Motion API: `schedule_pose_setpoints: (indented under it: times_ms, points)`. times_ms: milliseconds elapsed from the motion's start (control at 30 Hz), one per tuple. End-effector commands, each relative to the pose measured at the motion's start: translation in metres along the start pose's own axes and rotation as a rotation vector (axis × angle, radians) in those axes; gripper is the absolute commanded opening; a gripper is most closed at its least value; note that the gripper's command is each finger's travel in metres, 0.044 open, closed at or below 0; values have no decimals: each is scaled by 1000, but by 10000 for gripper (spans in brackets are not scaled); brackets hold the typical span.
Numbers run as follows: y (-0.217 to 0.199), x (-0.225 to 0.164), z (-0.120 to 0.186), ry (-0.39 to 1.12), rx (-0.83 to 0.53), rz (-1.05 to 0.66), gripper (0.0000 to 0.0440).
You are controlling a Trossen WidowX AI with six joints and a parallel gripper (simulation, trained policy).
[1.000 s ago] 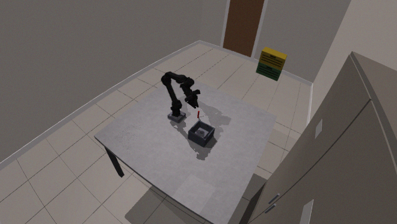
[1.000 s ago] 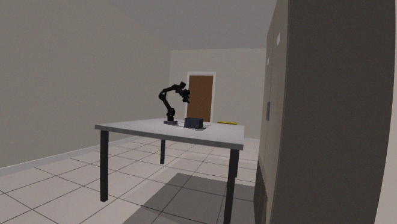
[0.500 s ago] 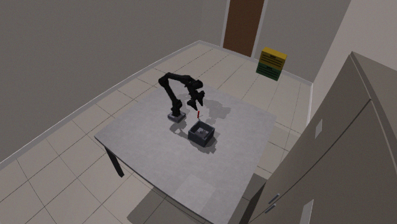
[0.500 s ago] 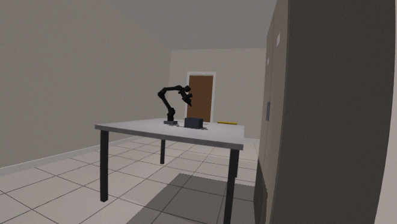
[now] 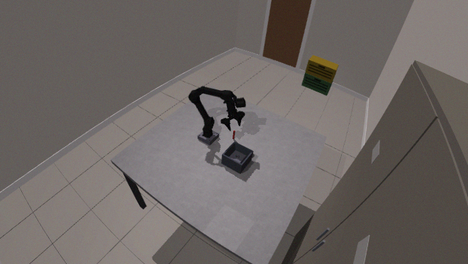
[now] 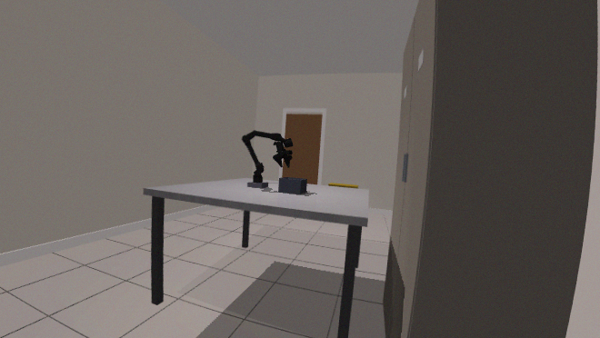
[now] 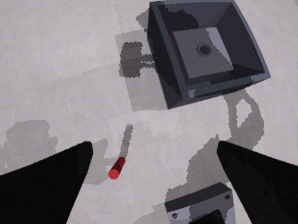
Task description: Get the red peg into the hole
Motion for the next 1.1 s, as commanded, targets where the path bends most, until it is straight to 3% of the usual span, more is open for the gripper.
schedule_pose_setpoints:
  times_ms: [0, 400, 833, 900, 1067]
  points:
    - [4, -15, -10, 39, -48, -67, 440]
    - [17, -56, -55, 116, -151, -277, 440]
    - [23, -84, -110, 120, -117, -425, 436]
    - [23, -86, -115, 122, -112, -442, 412]
    - [21, -92, -122, 144, -123, -484, 291]
Point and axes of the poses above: the point midway between the two fingers, 35 mm back from their tips, its own z axis back along the fingers, its own y axis across the jaws, x = y × z, the point moved 3 cm from there along z, back along the fingers, and after that the axes turned 15 degrees about -z, right-handed, at the moved point
